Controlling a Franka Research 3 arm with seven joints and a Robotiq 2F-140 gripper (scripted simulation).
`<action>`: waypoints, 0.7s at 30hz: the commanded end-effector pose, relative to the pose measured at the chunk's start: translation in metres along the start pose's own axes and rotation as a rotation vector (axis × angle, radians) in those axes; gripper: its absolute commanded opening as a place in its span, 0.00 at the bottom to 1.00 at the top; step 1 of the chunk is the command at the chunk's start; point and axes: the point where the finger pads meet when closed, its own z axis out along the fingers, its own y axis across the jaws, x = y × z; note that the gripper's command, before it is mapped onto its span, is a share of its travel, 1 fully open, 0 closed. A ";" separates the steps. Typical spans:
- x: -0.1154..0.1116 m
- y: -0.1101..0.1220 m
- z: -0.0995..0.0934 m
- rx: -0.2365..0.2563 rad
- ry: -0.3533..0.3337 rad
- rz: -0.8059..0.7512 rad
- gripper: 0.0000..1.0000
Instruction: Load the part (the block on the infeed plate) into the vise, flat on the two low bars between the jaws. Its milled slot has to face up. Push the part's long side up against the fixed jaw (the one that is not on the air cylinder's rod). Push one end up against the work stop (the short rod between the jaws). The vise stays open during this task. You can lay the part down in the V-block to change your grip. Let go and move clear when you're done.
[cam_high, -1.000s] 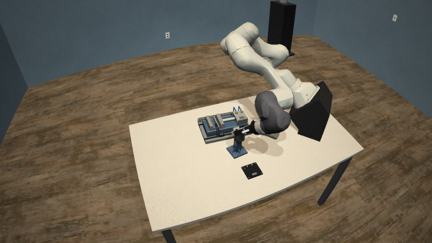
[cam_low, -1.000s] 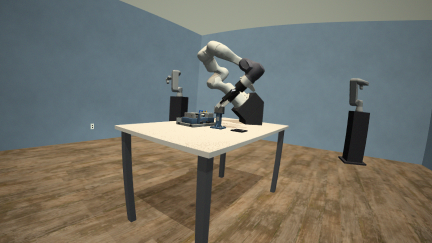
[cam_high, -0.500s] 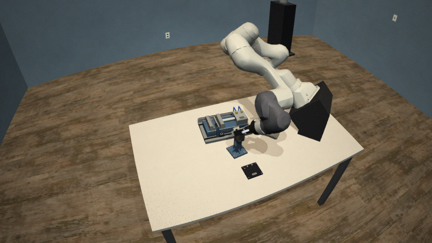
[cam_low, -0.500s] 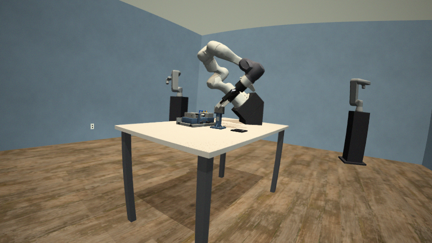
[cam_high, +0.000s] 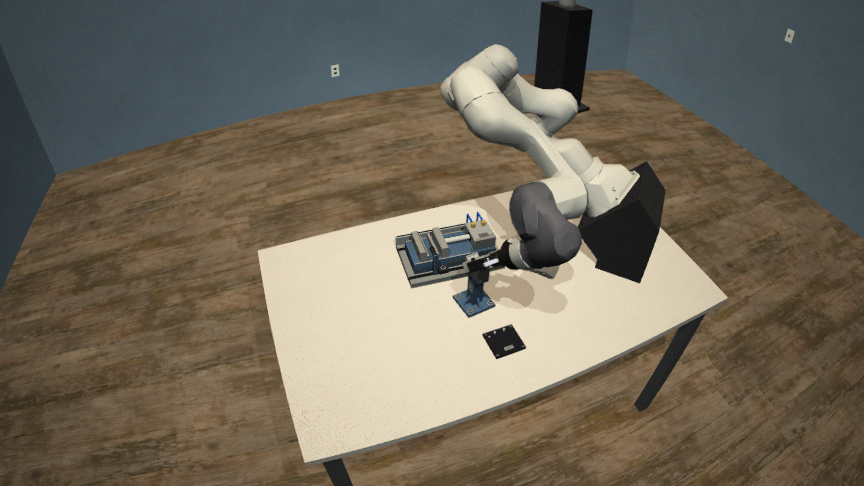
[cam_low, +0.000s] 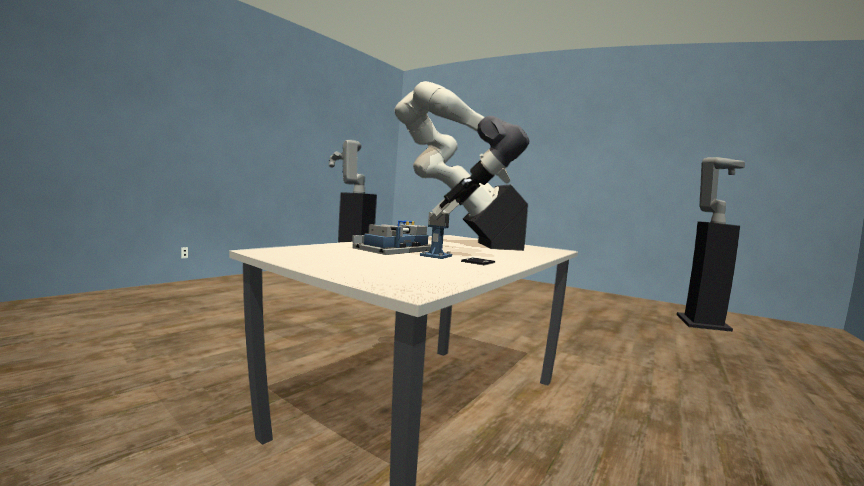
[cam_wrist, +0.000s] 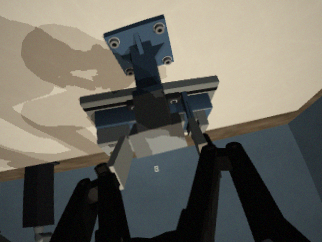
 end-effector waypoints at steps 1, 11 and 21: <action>0.000 0.001 0.001 -0.003 -0.001 0.004 0.51; 0.001 0.000 0.002 -0.003 -0.001 0.004 0.51; 0.003 0.000 0.003 -0.003 0.002 0.004 0.51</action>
